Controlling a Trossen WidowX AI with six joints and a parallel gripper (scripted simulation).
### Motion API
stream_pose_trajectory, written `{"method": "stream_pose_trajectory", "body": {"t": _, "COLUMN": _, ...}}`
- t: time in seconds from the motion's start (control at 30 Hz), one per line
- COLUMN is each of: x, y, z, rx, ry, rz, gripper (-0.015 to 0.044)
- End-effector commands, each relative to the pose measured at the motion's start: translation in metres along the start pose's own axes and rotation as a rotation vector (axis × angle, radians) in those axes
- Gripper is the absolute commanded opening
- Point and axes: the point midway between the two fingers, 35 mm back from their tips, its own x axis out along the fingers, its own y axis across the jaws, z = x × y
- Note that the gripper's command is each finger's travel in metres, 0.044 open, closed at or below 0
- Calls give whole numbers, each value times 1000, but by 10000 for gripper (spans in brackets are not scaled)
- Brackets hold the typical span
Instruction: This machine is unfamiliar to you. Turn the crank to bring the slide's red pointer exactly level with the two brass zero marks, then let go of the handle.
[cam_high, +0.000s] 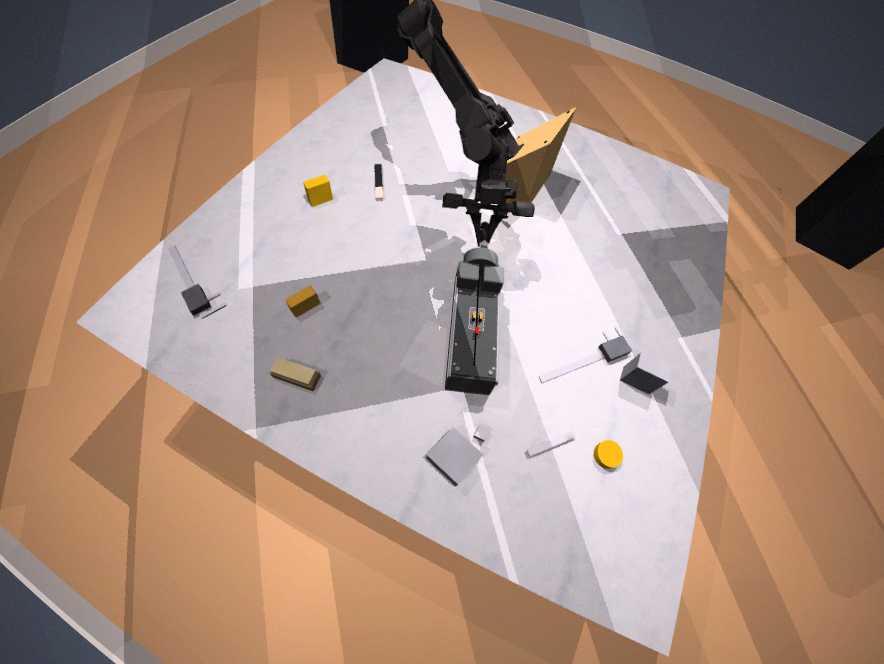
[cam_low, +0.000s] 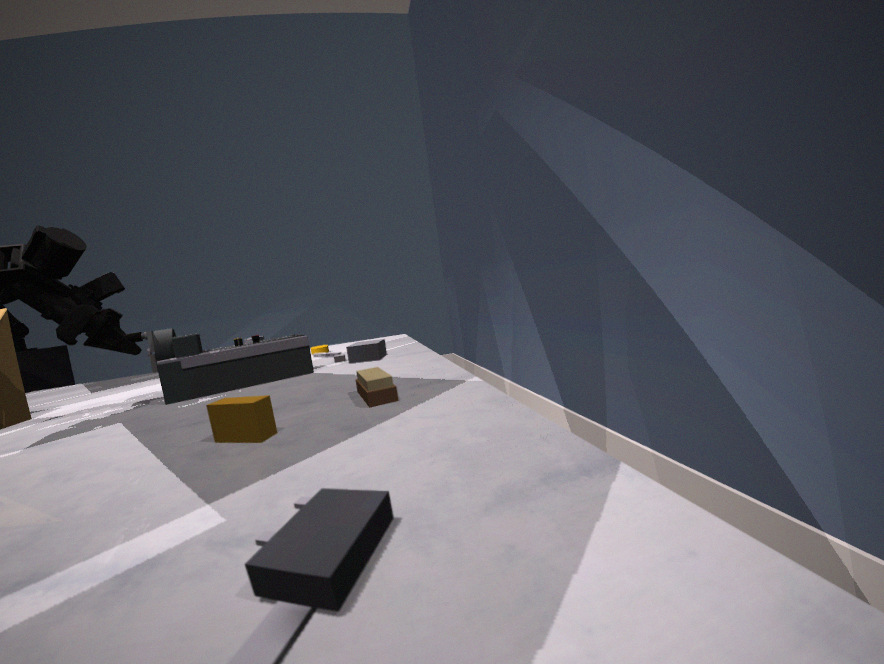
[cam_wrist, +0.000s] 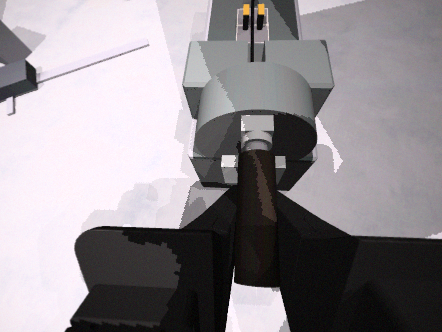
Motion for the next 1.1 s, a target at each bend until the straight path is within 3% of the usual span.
{"method": "stream_pose_trajectory", "body": {"t": 0.0, "x": -1, "y": -9, "z": 0, "rx": 10, "ry": 1, "rz": -20, "gripper": 0}}
{"method": "stream_pose_trajectory", "body": {"t": 1.07, "x": 16, "y": -32, "z": -17, "rx": 8, "ry": 2, "rz": -21, "gripper": 0}}
